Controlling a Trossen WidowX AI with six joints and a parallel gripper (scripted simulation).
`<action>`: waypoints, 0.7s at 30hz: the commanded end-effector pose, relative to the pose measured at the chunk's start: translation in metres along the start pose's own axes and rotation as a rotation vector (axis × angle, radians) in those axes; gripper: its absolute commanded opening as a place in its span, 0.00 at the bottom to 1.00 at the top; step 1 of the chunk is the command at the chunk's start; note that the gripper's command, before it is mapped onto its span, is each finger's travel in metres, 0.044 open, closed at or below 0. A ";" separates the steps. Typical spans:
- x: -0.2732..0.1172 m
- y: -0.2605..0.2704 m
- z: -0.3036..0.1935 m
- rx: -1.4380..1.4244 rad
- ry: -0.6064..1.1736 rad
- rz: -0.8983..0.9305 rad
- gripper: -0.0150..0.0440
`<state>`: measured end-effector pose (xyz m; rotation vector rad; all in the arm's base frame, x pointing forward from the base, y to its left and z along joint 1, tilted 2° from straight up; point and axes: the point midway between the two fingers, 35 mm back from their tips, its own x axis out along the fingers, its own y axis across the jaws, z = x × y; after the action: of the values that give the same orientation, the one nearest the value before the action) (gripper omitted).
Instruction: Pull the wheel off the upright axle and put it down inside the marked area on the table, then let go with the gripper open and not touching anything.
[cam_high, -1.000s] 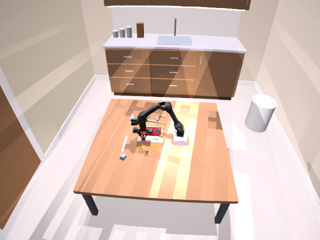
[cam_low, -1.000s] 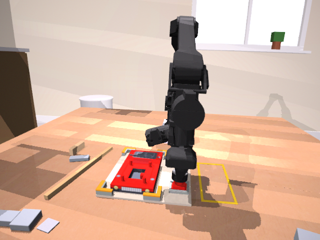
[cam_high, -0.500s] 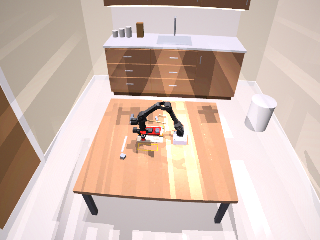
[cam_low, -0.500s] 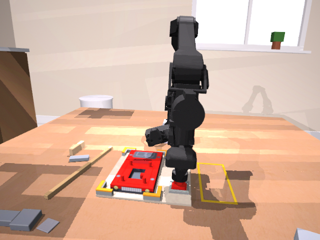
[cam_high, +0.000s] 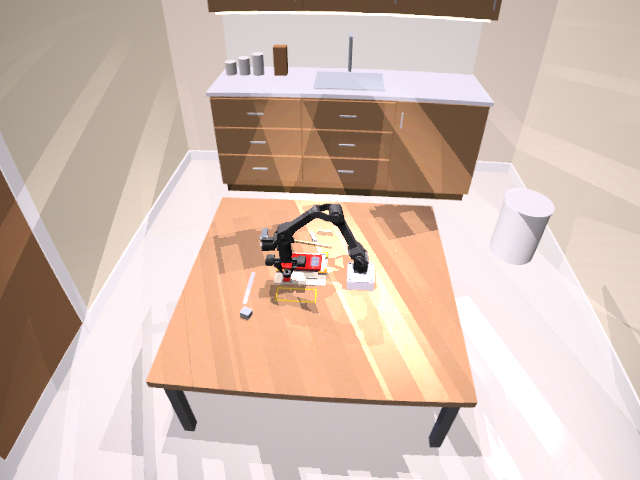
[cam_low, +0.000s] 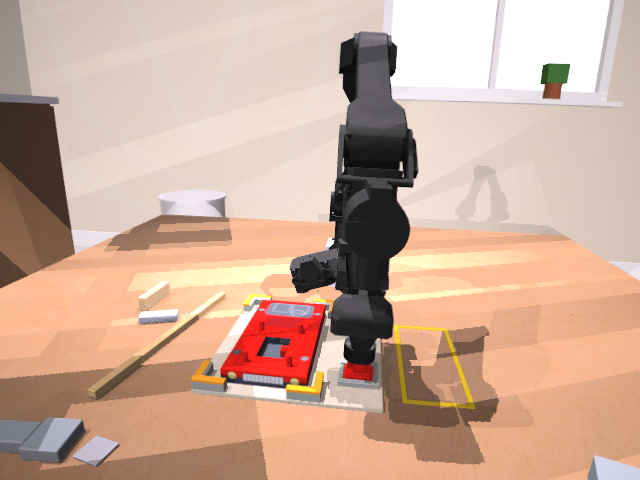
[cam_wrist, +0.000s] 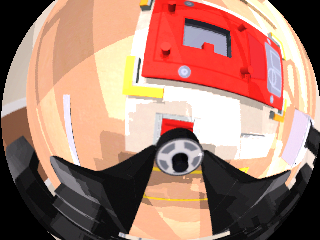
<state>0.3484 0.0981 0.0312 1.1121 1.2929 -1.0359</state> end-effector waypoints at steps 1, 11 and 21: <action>-0.007 -0.001 0.000 0.001 0.001 0.003 0.25; -0.010 -0.001 0.000 0.001 0.001 0.003 0.25; -0.013 -0.001 0.000 0.002 0.002 0.004 0.25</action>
<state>0.3492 0.0982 0.0336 1.1115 1.2935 -1.0367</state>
